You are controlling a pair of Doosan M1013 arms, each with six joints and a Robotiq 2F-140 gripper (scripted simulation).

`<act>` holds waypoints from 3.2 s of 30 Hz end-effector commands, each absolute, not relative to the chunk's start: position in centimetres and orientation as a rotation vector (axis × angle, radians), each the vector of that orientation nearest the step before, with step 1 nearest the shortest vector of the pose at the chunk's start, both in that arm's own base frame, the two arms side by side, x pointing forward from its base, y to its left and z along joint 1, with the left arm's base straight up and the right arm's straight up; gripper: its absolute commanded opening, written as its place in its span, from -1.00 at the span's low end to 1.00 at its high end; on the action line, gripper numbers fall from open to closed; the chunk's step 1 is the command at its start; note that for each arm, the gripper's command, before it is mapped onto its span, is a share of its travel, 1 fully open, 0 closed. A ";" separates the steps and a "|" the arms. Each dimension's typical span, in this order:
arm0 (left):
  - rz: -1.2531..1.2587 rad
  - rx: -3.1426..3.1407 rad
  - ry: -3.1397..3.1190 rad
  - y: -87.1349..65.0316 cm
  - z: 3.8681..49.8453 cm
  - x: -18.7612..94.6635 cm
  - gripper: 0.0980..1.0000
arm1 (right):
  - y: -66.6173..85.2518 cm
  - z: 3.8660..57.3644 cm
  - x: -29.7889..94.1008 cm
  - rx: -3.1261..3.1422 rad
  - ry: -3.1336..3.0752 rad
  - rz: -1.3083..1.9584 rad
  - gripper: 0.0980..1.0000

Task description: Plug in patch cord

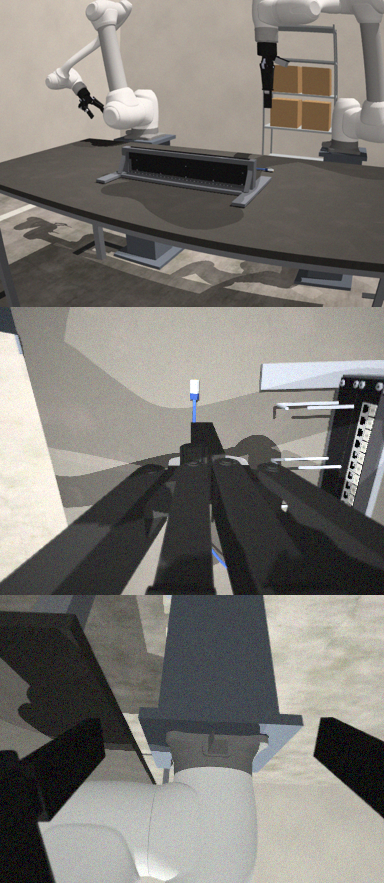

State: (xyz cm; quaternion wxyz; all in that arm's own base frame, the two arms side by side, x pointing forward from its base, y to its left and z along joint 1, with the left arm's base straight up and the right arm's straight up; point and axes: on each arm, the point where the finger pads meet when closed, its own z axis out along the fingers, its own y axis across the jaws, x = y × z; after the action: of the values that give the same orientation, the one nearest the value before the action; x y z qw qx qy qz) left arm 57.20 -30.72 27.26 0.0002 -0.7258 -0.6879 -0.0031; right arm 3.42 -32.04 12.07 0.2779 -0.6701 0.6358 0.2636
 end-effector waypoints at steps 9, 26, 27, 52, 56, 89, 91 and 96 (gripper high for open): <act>-0.011 -2.260 -2.184 -30.7 27.2 57.2 -1.00 | -32.1 12.1 3.4 -1.799 1.707 0.707 1.00; -0.009 -1.617 -2.696 -30.8 24.5 57.5 -1.00 | -32.1 12.1 3.4 -1.799 1.707 0.707 1.00; -0.008 -1.565 -2.727 -30.8 24.3 57.6 -1.00 | -32.1 12.1 3.4 -1.799 1.707 0.707 1.00; -0.003 -0.206 -3.138 -30.7 19.6 57.8 -1.00 | -32.1 12.1 3.4 -1.799 1.707 0.707 1.00; -0.002 0.037 -3.145 -30.7 18.8 57.8 -1.00 | -32.1 12.1 3.4 -1.799 1.707 0.707 1.00; 0.002 1.830 -2.555 -30.3 12.6 57.6 -1.00 | -32.1 12.1 3.4 -1.799 1.707 0.707 1.00; 0.002 1.927 -2.482 -30.3 12.3 57.6 -1.00 | -32.1 12.1 3.4 -1.799 1.707 0.707 1.00; 0.002 2.102 -2.335 -30.2 11.5 57.5 -1.00 | -32.1 12.1 3.4 -1.799 1.707 0.707 1.00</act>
State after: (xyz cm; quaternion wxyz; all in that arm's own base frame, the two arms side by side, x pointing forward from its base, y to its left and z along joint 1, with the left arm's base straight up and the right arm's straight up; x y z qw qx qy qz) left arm 57.48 -30.22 11.84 0.0050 0.6365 -0.7712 0.0016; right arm 3.42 -32.04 12.07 0.2779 -0.6701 0.6358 0.2636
